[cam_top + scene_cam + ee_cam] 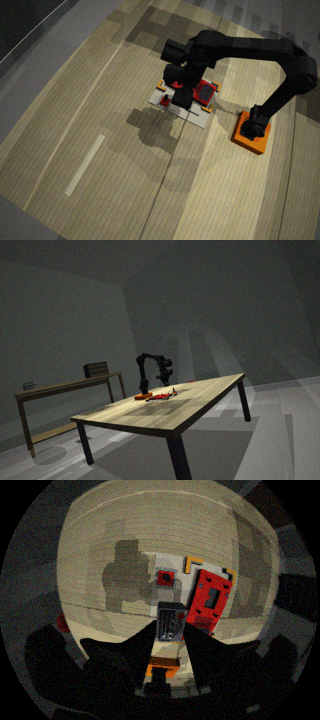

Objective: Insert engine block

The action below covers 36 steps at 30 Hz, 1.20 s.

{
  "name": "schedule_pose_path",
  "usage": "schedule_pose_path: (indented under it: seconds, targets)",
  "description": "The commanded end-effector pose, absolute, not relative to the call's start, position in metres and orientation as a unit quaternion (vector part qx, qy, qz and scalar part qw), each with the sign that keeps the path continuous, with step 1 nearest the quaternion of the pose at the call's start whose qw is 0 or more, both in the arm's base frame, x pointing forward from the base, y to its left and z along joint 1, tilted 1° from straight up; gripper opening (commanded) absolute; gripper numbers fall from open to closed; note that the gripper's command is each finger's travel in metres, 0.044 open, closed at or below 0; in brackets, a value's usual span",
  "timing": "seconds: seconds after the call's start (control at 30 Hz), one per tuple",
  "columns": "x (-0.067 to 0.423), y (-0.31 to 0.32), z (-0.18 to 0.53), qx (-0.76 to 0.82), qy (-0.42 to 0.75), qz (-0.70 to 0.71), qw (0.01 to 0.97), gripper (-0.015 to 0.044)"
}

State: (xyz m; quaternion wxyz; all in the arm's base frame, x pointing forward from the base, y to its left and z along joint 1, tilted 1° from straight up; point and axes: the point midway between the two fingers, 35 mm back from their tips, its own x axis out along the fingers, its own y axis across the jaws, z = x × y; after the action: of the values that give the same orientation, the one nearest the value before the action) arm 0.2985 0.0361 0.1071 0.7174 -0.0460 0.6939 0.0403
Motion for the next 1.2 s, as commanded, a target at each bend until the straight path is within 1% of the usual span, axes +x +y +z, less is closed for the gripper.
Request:
schedule_pose_path:
  seconds: [0.0,1.17]
  targets:
    - [0.305,0.026,0.104,-0.042,0.693,0.036,0.719,0.0000]
    - [0.334,-0.073,0.074,0.002,0.692,-0.016,0.722,0.0000]
